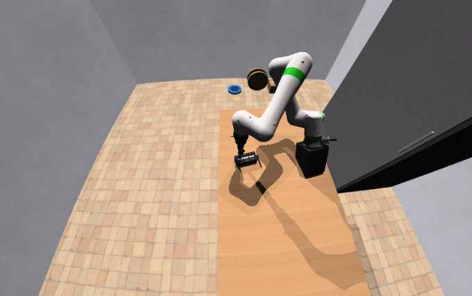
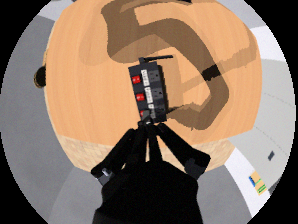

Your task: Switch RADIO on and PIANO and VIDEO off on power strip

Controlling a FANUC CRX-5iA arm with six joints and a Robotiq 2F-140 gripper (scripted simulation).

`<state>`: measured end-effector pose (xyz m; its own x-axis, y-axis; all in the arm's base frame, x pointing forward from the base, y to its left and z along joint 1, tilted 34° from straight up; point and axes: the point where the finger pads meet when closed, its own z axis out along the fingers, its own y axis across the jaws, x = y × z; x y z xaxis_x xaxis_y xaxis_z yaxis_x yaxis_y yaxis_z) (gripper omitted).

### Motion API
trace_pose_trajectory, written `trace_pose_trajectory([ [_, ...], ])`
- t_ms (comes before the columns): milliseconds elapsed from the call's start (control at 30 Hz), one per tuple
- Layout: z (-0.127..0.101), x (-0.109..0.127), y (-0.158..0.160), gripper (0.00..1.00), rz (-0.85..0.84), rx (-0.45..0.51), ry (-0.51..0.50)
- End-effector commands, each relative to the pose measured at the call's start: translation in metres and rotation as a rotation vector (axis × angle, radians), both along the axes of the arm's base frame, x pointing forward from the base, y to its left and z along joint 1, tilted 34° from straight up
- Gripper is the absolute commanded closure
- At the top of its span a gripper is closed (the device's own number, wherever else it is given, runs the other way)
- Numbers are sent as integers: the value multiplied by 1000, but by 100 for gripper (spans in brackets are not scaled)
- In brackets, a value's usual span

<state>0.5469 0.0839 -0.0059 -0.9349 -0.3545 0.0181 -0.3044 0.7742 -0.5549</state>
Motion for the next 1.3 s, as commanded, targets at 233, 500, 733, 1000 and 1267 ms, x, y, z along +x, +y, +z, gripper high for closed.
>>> trace_pose_trajectory([
  [233, -6, 2, -3, 100, 0, 0, 0],
  [500, -8, 2, -5, 100, 0, 0, 0],
  [733, -8, 2, -5, 100, 0, 0, 0],
  [1000, -8, 2, -5, 100, 0, 0, 0],
  [1267, -8, 2, -5, 100, 0, 0, 0],
])
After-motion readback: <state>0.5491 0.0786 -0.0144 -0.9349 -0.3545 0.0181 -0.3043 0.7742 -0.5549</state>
